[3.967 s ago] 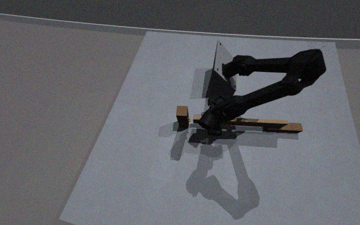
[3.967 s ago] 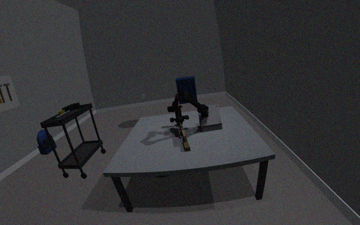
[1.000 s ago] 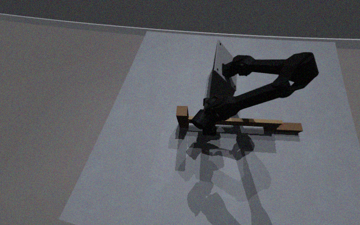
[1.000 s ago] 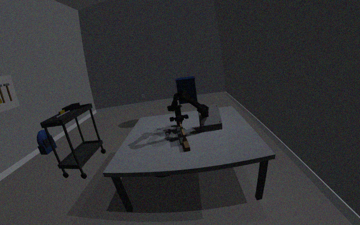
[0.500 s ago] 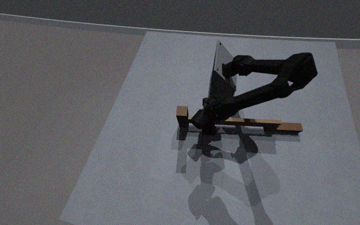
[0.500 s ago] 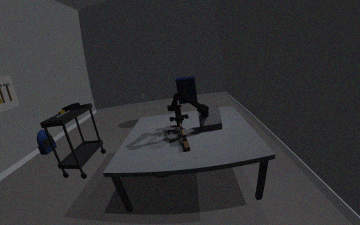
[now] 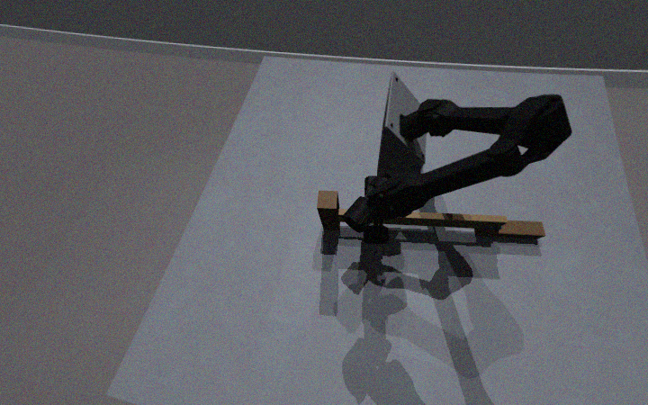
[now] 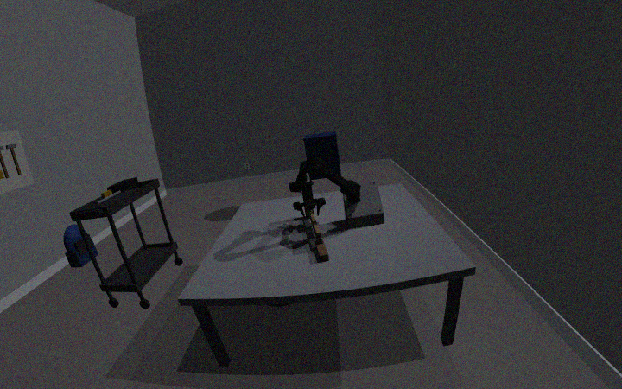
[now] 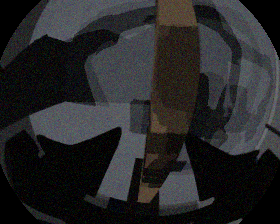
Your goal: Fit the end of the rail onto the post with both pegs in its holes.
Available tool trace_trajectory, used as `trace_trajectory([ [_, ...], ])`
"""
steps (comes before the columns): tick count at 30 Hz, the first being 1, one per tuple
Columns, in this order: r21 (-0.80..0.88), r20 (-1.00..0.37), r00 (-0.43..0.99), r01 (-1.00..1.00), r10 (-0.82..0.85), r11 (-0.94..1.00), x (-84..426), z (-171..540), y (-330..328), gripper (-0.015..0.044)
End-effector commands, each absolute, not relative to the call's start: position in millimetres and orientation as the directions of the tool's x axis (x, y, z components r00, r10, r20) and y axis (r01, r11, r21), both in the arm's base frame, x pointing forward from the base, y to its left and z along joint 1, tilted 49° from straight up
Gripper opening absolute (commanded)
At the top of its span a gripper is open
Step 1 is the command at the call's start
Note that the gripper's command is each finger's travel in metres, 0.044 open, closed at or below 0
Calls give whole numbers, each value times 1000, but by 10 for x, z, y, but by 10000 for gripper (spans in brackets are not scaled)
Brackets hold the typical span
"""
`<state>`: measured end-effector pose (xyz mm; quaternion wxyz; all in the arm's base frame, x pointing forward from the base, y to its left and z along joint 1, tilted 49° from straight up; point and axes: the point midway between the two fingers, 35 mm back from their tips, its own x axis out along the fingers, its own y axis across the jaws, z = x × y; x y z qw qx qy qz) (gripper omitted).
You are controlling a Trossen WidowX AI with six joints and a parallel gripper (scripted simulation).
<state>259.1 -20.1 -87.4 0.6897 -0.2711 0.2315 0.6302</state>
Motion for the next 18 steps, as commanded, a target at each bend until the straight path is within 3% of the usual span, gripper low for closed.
trace_trajectory([
  [1,-84,-661,100,-995,743,59,2594,-873,-202,440],
  [18,-90,-663,108,-994,741,64,2550,-452,-223,440],
])
